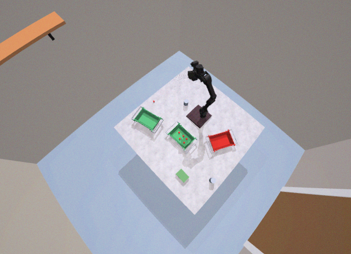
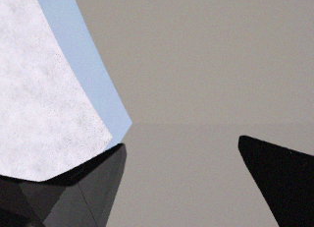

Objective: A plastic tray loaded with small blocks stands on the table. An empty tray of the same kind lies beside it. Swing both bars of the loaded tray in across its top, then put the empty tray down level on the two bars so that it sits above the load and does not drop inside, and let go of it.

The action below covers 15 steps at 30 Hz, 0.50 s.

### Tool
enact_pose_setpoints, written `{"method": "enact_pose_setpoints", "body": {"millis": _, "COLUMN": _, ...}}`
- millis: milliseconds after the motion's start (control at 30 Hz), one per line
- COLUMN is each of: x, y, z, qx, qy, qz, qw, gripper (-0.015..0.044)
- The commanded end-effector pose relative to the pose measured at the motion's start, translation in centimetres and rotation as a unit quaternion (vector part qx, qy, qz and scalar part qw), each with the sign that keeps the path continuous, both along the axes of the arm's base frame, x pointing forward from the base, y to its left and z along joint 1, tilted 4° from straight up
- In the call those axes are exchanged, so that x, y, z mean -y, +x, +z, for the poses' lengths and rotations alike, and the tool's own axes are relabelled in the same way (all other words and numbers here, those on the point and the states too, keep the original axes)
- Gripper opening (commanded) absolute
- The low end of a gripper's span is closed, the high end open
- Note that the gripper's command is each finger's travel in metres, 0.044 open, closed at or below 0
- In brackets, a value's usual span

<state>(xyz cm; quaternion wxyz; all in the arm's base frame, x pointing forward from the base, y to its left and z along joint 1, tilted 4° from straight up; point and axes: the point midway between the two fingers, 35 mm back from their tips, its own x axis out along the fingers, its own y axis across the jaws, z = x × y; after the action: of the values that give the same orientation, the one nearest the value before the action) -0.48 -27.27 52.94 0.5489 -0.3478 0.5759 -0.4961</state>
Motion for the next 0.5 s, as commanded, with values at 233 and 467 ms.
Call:
{"method": "enact_pose_setpoints", "body": {"millis": 233, "x": 0.1, "y": 0.1, "z": 0.0, "qx": 0.005, "qy": -0.003, "qz": 0.001, "qw": 1.000, "gripper": 0.0190}}
{"method": "enact_pose_setpoints", "body": {"millis": 467, "x": 3.9, "y": 6.8, "z": -4.5, "qx": 0.262, "qy": 0.047, "qz": 0.000, "qw": 0.964, "gripper": 0.0088}}
